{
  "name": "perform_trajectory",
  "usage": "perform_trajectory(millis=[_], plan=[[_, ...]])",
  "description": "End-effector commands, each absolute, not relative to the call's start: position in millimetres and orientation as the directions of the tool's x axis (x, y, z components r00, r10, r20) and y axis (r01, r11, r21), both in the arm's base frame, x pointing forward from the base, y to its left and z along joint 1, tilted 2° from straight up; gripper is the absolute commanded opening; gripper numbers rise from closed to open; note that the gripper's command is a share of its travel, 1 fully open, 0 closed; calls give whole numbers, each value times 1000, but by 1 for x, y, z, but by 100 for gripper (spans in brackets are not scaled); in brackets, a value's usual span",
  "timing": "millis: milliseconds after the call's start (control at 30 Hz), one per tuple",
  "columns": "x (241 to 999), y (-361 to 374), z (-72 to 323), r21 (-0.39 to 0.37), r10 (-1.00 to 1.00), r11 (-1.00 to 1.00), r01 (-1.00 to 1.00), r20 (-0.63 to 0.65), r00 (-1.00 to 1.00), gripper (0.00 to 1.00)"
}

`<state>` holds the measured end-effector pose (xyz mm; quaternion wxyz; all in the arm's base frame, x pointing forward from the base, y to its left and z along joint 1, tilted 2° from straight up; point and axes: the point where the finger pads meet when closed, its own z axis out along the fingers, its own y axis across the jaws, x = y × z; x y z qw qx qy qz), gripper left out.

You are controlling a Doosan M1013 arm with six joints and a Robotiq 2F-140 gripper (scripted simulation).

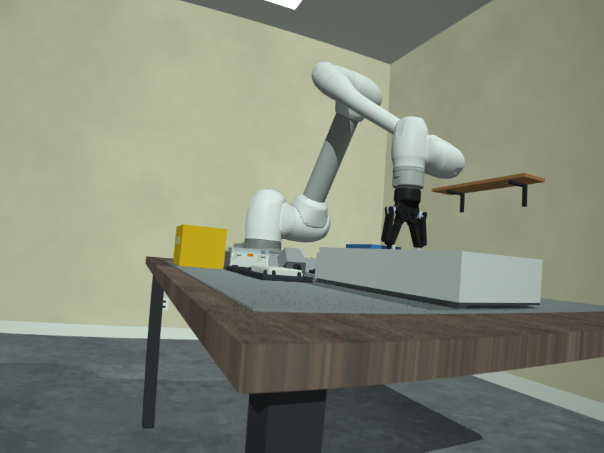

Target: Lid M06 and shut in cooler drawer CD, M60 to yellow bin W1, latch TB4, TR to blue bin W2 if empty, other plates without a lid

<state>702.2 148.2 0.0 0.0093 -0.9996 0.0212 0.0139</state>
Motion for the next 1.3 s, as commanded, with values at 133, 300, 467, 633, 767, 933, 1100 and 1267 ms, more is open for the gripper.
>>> perform_trajectory(millis=[133,300,467,633,767,933,1100,1267], plan=[[703,148,11,-18,-42,-999,-43,-28,999,0],[703,148,15,-18,-42,-999,-43,-28,999,0],[703,148,22,-18,-42,-999,-43,-28,999,0],[703,148,29,-18,-42,-999,-43,-28,999,0],[703,148,31,-18,-42,-999,-43,-28,999,0],[703,148,38,-18,-42,-999,-43,-28,999,0],[703,147,45,-18,-42,-999,-43,-28,999,0],[704,147,51,-18,-42,-999,-43,-28,999,0]])
